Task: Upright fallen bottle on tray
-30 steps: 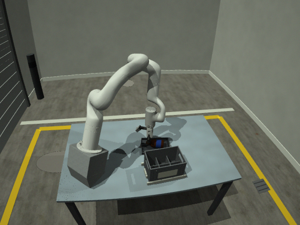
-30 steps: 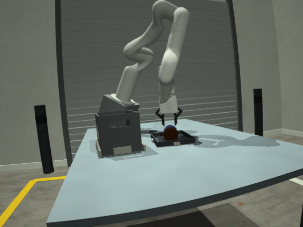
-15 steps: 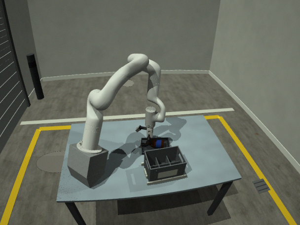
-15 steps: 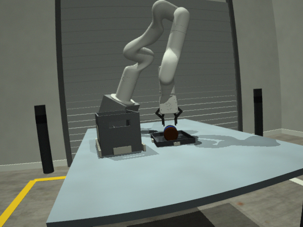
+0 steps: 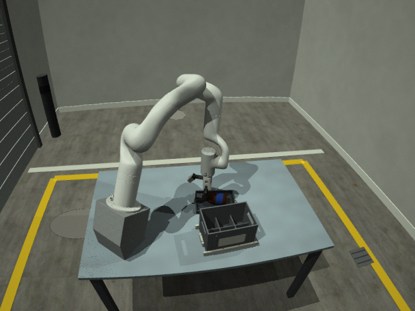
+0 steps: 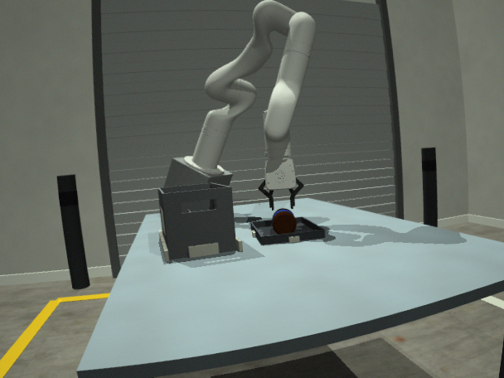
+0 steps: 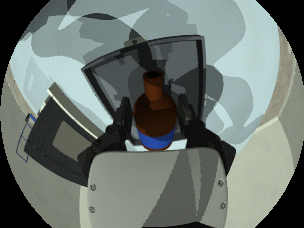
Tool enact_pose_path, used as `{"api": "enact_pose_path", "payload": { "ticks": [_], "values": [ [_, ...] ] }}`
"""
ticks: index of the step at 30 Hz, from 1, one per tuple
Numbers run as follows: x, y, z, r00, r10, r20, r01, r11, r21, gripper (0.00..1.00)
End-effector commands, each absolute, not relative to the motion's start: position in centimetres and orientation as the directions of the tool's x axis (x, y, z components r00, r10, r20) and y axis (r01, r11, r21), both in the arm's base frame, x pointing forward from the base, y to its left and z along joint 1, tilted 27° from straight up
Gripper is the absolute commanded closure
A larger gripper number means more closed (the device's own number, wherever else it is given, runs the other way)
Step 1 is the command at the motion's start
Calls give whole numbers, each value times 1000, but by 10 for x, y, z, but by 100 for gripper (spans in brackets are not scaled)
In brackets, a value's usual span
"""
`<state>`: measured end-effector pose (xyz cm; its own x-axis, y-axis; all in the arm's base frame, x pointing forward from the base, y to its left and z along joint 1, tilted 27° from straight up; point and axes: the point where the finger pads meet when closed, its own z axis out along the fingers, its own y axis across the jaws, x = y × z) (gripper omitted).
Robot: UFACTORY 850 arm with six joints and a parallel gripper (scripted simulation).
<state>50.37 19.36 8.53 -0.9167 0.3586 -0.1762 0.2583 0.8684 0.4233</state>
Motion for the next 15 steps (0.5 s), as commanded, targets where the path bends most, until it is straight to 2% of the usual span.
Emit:
{"api": "enact_pose_path", "payload": {
  "ticks": [1, 15],
  "values": [
    [504, 194, 86, -916, 359, -177, 258, 868, 424, 35],
    [506, 196, 81, -916, 359, -177, 258, 868, 424, 35]
  ]
}}
